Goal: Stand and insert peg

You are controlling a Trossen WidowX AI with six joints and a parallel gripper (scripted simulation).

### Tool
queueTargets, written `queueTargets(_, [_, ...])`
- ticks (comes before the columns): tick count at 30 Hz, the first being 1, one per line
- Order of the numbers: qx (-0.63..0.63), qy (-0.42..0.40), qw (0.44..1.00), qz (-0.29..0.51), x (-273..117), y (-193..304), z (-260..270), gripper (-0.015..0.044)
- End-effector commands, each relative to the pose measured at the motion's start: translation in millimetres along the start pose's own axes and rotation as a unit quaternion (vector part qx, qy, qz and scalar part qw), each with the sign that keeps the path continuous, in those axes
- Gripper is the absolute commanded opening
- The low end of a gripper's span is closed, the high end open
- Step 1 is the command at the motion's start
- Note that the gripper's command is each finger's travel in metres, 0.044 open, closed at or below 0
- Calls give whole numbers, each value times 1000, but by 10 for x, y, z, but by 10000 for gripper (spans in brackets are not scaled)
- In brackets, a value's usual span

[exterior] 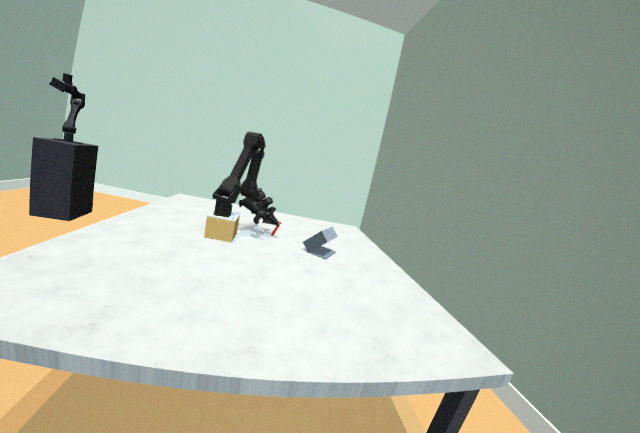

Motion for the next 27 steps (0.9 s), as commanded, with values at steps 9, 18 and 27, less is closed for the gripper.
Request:
queueTargets(9, [2, 0, 999, -54, -70, 56, -9, 49])
queueTargets(18, [2, 0, 996, -93, -117, 107, -13, 49])
queueTargets(27, [2, -1, 996, -93, -139, 115, -13, 49])
Point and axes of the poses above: the point midway between the two fingers, 35 mm back from their tips, its own x axis out along the fingers, its own z axis across the jaws, y = z × x, the point moved 2 cm from there along -x, back along the fingers, and after that the axes turned 1 degree about x, right-handed, at the moved point
